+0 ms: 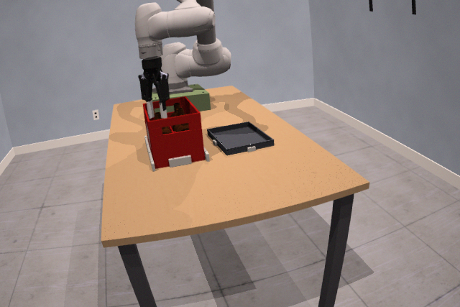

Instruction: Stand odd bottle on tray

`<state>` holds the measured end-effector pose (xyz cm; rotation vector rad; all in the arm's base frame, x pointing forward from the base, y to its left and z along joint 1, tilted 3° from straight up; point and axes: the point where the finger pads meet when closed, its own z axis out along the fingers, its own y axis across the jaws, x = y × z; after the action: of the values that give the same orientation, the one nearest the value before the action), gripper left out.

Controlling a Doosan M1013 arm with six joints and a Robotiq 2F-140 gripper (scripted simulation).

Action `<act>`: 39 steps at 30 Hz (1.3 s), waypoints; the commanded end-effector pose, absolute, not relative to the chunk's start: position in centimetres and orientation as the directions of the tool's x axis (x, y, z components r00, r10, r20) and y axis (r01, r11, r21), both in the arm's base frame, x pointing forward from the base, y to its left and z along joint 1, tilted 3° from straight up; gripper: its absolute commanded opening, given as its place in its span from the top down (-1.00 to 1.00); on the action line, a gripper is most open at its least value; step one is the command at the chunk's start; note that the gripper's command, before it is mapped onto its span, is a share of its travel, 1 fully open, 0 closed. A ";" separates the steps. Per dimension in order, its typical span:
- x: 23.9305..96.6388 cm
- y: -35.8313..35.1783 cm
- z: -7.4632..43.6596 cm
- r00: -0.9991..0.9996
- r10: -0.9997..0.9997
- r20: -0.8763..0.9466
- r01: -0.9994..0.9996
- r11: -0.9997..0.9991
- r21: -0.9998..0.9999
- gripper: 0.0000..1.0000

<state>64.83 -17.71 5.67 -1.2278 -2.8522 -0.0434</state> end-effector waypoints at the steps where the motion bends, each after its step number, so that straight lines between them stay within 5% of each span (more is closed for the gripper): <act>1: 64.8 -17.4 5.3 -0.693 0.720 0.045 0.721 0.693 0.011 0.24; 23: 64.8 -17.4 5.3 -0.693 0.720 0.045 0.721 0.693 0.011 0.24; 24: 64.8 -17.4 5.3 -0.693 0.720 0.045 0.721 0.693 0.011 1.00; 39: 64.8 -17.4 5.3 -0.693 0.720 0.045 0.721 0.693 0.011 1.00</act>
<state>64.83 -17.70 5.67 -1.2277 -2.8524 -0.0434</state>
